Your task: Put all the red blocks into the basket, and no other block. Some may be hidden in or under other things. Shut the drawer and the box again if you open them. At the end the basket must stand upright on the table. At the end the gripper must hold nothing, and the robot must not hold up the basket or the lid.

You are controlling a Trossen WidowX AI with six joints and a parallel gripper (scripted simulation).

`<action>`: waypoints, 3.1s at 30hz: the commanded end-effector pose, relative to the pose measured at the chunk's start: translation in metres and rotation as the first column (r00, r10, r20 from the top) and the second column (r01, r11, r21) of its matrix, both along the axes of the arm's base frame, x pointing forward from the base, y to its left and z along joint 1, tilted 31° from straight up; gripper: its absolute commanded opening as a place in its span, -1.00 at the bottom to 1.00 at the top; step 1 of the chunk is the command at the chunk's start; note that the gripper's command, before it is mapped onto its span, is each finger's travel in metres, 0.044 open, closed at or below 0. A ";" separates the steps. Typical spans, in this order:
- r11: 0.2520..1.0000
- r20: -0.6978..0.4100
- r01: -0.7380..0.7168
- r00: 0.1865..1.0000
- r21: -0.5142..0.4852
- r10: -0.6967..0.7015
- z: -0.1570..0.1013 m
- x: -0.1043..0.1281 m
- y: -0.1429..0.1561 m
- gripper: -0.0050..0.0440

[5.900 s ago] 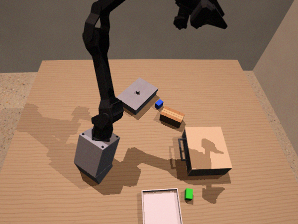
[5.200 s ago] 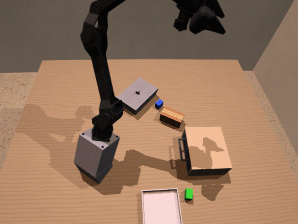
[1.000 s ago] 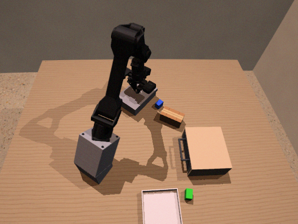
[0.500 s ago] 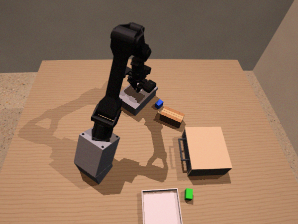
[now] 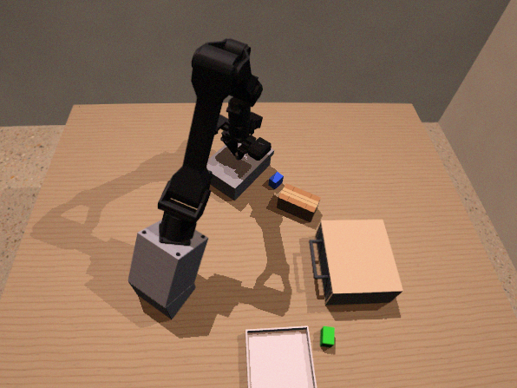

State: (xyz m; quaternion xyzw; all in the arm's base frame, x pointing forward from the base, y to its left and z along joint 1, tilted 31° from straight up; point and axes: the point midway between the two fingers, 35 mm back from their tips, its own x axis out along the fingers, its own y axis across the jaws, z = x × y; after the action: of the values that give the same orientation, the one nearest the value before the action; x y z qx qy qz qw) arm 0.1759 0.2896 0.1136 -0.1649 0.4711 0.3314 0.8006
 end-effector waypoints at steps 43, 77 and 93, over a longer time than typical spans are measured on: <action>1.000 0.007 0.004 1.000 0.013 -0.004 0.055 -0.020 -0.022 -0.80; 0.969 0.102 -0.229 0.966 -0.095 0.239 0.047 -0.081 0.012 -0.80; 0.721 0.196 -0.596 0.706 -0.354 0.680 0.010 -0.208 0.045 -0.80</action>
State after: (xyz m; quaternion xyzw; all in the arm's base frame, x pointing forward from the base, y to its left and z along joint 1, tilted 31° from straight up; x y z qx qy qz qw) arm -0.0024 0.3301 0.1308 -0.4389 0.3187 0.4747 0.6931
